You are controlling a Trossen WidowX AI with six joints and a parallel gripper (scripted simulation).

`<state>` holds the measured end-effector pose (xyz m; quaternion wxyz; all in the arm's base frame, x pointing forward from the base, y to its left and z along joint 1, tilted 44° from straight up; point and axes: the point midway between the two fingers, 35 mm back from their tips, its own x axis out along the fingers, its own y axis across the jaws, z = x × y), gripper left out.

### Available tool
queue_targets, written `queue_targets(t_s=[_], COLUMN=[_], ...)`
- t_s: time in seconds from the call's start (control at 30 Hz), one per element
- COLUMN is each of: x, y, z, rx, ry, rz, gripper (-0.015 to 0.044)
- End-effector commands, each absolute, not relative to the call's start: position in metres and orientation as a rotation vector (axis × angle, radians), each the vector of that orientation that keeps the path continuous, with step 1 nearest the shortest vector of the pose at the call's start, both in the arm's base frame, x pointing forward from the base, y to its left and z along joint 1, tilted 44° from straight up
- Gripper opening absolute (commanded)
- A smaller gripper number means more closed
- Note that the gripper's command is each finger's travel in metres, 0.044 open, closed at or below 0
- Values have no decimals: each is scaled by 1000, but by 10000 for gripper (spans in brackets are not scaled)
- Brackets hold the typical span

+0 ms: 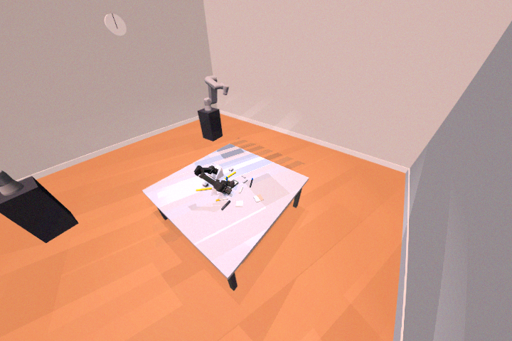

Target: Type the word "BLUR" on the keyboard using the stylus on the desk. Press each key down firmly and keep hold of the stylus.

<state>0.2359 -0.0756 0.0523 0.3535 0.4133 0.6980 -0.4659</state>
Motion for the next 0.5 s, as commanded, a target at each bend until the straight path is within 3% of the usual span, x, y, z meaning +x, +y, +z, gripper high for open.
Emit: queue_targets(t_s=[0.0, 0.47], x=[236, 235], y=[-77, -79], z=[50, 48], rx=[1064, 1063], ry=[1806, 1806], rz=[-1201, -1201], gripper=[81, 81])
